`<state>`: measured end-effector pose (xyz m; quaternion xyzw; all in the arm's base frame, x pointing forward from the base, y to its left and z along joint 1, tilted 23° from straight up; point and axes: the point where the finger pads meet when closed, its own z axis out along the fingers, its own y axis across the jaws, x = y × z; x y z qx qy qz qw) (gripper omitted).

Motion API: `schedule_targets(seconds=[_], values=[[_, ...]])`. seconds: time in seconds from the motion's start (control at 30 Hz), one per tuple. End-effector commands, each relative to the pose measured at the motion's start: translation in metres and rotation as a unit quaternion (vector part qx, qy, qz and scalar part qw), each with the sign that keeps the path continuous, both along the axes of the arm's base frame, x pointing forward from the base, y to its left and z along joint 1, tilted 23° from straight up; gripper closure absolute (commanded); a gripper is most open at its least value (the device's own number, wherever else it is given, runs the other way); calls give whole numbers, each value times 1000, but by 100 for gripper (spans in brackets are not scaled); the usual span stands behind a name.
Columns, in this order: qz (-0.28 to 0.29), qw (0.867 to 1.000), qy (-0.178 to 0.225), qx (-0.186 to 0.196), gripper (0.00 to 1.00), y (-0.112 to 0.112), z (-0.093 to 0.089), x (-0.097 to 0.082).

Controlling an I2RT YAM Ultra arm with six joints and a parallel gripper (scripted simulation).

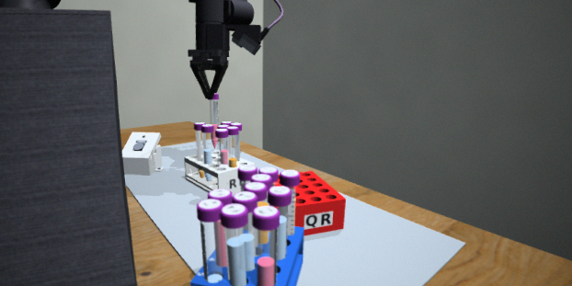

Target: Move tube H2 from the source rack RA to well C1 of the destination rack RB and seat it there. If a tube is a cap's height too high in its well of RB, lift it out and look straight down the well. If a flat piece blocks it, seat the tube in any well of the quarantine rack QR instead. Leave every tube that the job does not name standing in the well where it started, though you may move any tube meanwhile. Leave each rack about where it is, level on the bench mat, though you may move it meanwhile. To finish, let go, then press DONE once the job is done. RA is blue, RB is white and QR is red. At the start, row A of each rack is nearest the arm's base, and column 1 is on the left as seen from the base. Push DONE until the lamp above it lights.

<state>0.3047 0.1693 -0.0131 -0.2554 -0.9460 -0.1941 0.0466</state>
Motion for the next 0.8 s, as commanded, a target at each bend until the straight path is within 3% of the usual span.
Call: schedule_targets(seconds=[0.0, 0.77], values=[[-7, 1000, -6, -5, 100, -3, -2, 3], [-7, 1000, -20, 0, 100, 4, 1, 15]])
